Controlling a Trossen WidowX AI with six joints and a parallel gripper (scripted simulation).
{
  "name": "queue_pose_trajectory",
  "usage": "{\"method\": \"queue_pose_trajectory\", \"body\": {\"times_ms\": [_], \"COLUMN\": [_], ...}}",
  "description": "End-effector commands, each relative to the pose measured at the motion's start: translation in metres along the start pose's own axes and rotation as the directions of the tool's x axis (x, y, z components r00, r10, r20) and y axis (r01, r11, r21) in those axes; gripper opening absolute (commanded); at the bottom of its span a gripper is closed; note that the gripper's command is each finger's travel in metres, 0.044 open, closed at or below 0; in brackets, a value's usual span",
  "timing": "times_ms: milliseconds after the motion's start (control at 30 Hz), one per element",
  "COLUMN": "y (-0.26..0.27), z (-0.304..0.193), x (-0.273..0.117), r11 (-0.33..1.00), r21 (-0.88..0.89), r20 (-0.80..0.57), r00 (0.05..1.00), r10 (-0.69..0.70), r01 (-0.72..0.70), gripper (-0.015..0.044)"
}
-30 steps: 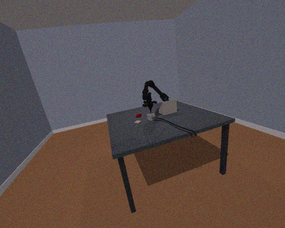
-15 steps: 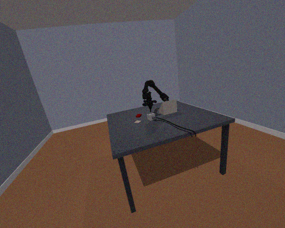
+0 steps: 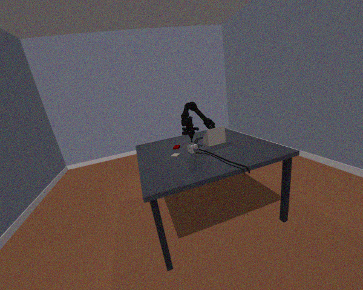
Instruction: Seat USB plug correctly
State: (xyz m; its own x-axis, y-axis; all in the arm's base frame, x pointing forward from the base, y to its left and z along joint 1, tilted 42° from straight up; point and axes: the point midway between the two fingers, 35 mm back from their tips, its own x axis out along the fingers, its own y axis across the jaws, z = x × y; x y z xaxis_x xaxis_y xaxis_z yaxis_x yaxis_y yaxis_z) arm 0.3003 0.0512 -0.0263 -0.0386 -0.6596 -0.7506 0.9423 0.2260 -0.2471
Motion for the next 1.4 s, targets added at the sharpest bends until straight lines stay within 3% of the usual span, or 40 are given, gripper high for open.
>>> {"method": "queue_pose_trajectory", "body": {"times_ms": [0, 633, 1367], "y": [-0.0003, -0.0004, -0.0004], "z": [-0.0002, -0.0002, -0.0002], "x": [0.0004, 0.0004, 0.0004], "r11": [0.995, 0.83, 0.392], "r21": [-0.095, -0.558, -0.92], "r20": [0.0, 0.0, 0.0], "r00": [1.0, 1.0, 1.0], "r10": [-0.001, -0.001, -0.001], "r01": [0.001, 0.001, 0.0], "gripper": [0.0, 0.0, 0.0]}}
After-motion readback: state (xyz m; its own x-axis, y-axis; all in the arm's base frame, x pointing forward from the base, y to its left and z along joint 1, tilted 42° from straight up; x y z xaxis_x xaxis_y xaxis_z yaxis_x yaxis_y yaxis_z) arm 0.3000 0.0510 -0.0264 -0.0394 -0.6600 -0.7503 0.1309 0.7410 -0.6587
